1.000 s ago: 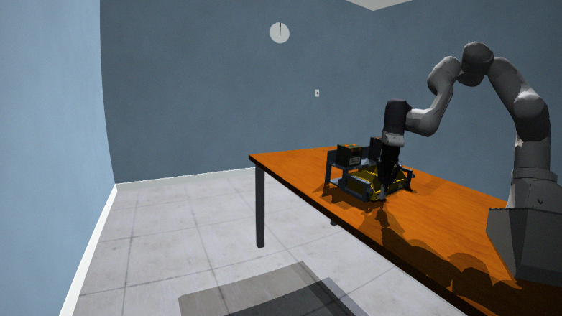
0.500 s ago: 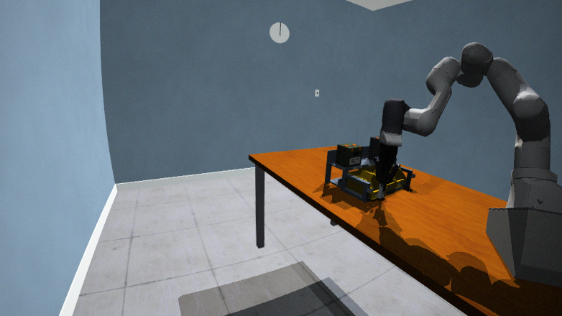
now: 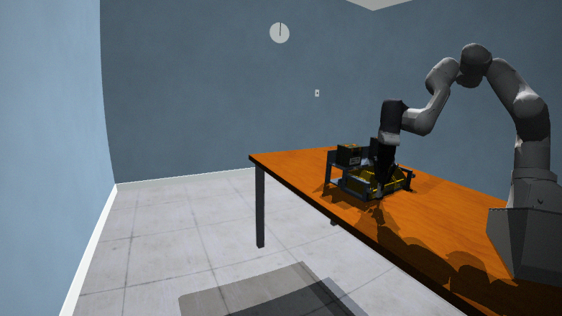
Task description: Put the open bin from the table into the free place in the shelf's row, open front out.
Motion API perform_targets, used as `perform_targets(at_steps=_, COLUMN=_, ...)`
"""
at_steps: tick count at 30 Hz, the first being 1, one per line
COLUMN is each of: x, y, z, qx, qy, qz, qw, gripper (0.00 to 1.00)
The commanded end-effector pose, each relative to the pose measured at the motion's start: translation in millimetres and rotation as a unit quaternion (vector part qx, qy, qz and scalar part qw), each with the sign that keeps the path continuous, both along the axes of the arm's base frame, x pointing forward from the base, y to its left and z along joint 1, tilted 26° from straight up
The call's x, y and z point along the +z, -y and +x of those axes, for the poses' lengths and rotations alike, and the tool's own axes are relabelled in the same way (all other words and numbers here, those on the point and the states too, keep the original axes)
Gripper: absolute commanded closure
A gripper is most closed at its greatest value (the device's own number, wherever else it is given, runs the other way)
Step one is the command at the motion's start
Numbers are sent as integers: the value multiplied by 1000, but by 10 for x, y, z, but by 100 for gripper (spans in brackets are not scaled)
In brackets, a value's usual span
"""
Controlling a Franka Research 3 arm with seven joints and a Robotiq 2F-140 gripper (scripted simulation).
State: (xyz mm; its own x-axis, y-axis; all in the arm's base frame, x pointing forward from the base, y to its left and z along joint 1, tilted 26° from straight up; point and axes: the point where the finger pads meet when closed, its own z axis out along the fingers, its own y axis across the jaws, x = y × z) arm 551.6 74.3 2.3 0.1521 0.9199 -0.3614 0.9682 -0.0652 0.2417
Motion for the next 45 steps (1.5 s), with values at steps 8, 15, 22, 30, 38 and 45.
perform_targets(at_steps=8, x=17, y=9, z=55, qx=3, qy=-2, qz=-1, qw=1000, gripper=100)
perform_targets(at_steps=15, x=26, y=12, z=91, qx=3, qy=-2, qz=-1, qw=1000, gripper=100)
perform_targets(at_steps=22, x=31, y=13, z=113, qx=3, qy=-2, qz=-1, qw=1000, gripper=100)
perform_targets(at_steps=30, x=37, y=15, z=140, qx=3, qy=-2, qz=-1, qw=1000, gripper=100)
perform_targets(at_steps=38, x=41, y=16, z=155, qx=3, qy=-2, qz=-1, qw=1000, gripper=100)
perform_targets(at_steps=45, x=43, y=16, z=166, qx=3, qy=-2, qz=-1, qw=1000, gripper=100)
